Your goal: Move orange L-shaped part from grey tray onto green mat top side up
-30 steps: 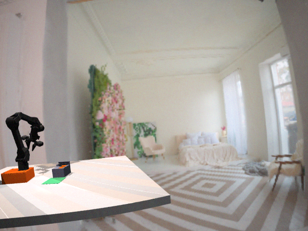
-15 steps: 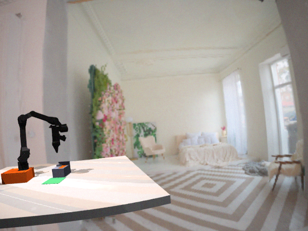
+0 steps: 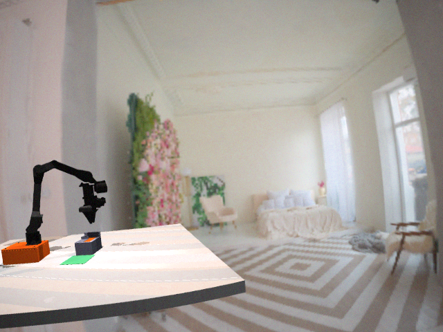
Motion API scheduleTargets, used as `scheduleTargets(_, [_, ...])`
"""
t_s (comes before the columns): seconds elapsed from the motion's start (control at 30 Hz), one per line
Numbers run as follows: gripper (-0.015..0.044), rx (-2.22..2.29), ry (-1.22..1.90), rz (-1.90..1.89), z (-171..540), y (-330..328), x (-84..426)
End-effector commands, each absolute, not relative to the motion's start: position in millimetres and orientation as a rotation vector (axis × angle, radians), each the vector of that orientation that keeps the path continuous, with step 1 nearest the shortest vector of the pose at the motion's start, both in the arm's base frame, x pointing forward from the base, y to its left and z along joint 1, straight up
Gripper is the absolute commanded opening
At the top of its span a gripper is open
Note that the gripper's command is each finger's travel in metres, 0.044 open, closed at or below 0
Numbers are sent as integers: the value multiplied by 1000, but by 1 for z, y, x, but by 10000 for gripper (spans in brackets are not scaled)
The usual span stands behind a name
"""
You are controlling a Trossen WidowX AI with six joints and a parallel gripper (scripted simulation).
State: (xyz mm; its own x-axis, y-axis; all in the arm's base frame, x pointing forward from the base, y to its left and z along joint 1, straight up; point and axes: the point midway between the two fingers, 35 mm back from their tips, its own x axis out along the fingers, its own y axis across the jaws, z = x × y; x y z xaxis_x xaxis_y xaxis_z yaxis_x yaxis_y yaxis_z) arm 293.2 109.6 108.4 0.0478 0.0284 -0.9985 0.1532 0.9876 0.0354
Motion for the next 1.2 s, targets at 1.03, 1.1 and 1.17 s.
scheduleTargets(1.03, [180,141,1541,-115,8,108,292])
scheduleTargets(1.1, [180,141,1541,-115,6,108,292])
scheduleTargets(1.17, [180,141,1541,-115,6,108,292])
